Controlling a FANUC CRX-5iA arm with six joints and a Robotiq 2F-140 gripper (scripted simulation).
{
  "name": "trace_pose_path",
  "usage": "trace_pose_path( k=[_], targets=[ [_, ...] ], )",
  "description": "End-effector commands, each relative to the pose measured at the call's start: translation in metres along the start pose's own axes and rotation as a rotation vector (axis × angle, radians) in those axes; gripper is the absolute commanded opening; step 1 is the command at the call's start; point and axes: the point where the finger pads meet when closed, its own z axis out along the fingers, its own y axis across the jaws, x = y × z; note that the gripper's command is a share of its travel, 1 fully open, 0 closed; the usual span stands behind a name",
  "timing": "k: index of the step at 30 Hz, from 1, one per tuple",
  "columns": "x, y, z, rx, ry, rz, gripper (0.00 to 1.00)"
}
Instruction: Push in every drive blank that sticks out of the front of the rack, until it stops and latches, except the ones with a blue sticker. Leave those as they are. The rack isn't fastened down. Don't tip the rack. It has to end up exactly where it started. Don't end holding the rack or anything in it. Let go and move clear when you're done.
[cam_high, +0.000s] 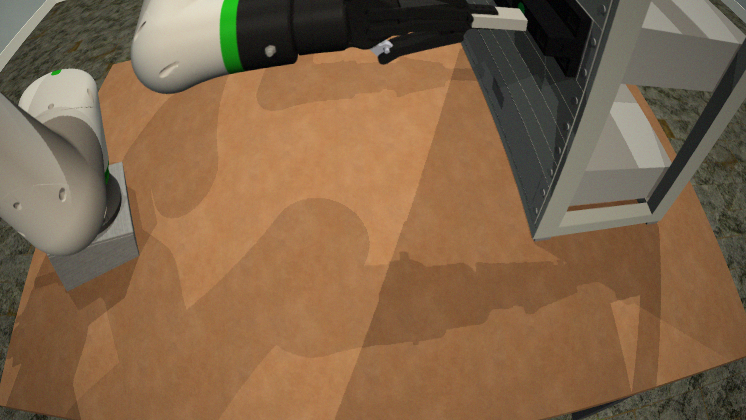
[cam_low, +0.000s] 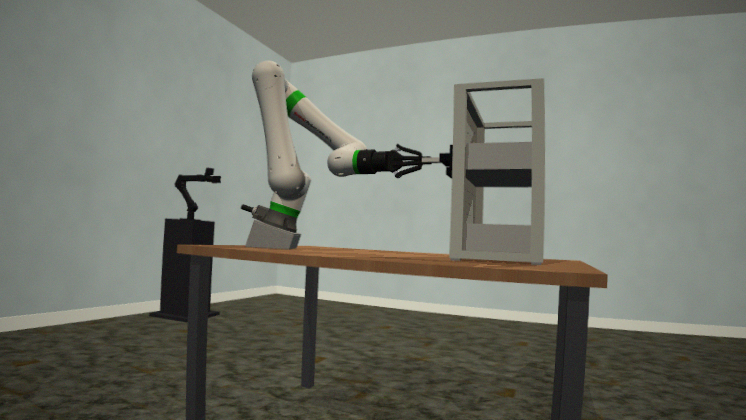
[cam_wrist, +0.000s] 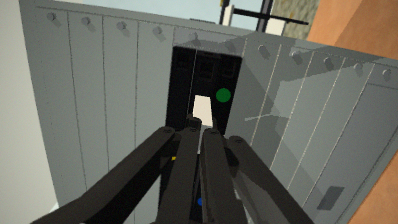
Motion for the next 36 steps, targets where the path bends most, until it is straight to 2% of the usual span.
trace_pose_path(
  k=[1, 27, 36],
  targets=[
    [0.0, -0.0002, 0.0001, 0.0, 0.0, 0.0, 0.0],
    [0.0, -0.0002, 0.0002, 0.0, 0.0, 0.0, 0.0],
    [0.0, -0.0003, 0.01, 0.0, 0.0, 0.0, 0.0]
  ],
)
